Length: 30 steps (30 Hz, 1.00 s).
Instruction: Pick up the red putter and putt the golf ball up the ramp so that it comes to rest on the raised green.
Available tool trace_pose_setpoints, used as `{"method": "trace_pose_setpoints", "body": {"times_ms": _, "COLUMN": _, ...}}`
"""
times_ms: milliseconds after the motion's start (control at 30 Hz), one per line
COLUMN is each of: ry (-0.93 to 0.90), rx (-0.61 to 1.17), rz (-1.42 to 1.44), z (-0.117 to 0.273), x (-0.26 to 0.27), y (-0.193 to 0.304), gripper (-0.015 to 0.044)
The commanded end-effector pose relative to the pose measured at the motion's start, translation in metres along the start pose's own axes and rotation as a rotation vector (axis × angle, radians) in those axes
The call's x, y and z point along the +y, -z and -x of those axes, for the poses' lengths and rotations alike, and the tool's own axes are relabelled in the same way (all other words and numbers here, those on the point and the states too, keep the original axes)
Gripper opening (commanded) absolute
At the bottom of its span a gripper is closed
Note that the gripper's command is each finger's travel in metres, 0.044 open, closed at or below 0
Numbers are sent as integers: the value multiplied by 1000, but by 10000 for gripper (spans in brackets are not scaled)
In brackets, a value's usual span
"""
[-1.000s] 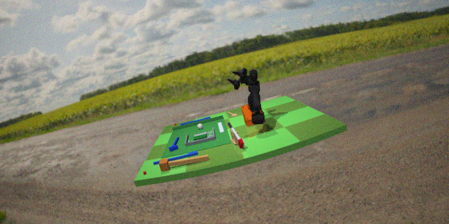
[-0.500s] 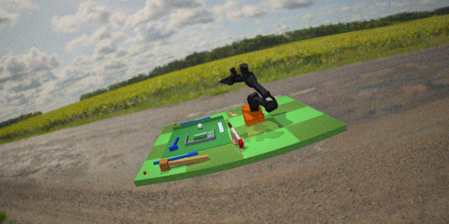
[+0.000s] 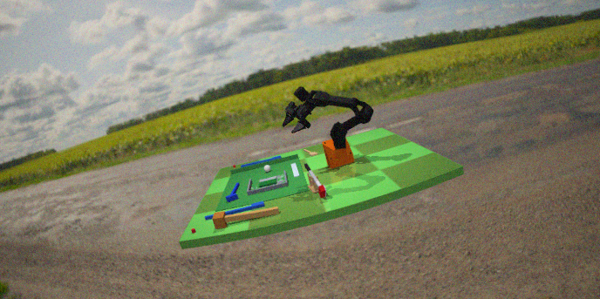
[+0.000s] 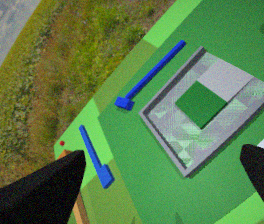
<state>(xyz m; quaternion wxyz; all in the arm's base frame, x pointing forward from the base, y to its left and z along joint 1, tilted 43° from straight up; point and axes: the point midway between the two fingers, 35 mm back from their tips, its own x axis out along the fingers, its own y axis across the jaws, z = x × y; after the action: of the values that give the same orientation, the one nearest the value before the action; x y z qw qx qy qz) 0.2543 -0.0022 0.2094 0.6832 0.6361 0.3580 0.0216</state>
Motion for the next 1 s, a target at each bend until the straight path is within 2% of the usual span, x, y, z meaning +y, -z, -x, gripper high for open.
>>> {"method": "trace_pose_setpoints", "body": {"times_ms": 0, "ry": 150, "rx": 195, "rz": -192, "z": -24, "x": 8, "y": 40, "gripper": 440}}
{"method": "trace_pose_setpoints", "body": {"times_ms": 233, "ry": 512, "rx": 424, "rz": -451, "z": -46, "x": 12, "y": 118, "gripper": 440}}
{"method": "trace_pose_setpoints", "body": {"times_ms": 433, "ry": 835, "rx": 483, "rz": -571, "z": -52, "x": 13, "y": 178, "gripper": 440}}
{"method": "trace_pose_setpoints", "body": {"times_ms": 967, "ry": 866, "rx": 485, "rz": -579, "z": -65, "x": -2, "y": 195, "gripper": 440}}
